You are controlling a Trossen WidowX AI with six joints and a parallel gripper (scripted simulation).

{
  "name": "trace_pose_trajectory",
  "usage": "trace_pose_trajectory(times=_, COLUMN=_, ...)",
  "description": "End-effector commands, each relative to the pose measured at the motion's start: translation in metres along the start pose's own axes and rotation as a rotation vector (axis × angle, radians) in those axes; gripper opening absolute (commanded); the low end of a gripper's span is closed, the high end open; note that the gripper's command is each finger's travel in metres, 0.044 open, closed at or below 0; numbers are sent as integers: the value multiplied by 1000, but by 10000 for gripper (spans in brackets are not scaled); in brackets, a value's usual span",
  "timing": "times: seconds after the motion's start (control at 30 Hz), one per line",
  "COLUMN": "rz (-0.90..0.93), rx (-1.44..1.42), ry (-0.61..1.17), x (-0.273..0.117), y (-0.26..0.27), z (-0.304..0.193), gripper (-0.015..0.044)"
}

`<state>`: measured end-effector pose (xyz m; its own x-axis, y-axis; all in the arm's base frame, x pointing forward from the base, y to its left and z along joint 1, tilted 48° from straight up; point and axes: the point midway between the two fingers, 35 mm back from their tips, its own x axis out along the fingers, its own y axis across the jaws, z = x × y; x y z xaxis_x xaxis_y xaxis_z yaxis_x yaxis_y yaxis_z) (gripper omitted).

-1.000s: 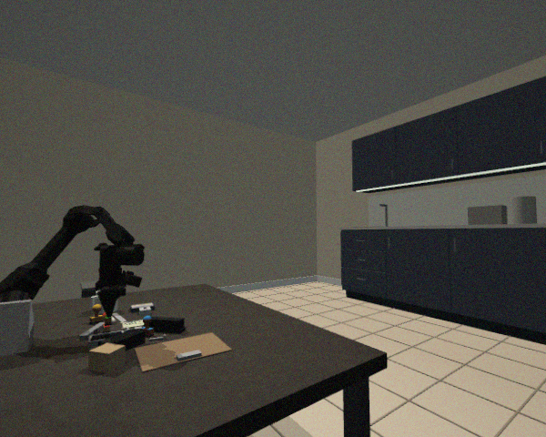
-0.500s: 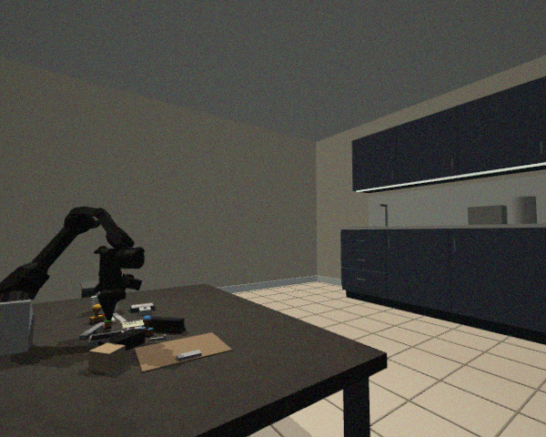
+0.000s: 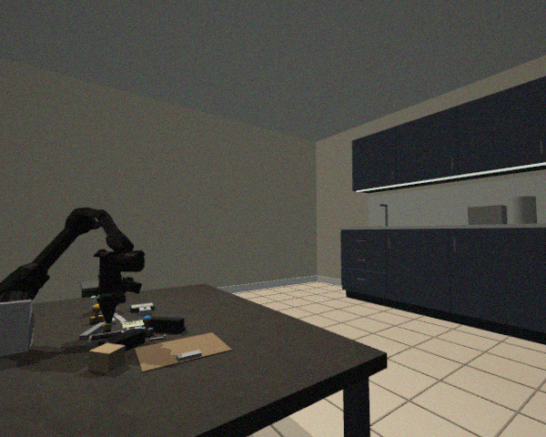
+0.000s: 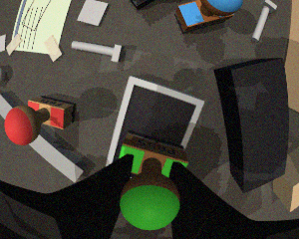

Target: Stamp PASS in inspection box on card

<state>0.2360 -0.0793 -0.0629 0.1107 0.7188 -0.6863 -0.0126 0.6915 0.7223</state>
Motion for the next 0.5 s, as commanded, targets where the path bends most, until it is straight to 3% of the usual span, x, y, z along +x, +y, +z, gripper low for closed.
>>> trace_pose_trajectory(times=0.0, rz=8, rx=7, ry=0, x=4, y=1, z=-1, gripper=0)
trace_pose_trajectory(times=0.47, rz=9, rx=6, ry=0, x=13, y=2, z=-2, gripper=0)
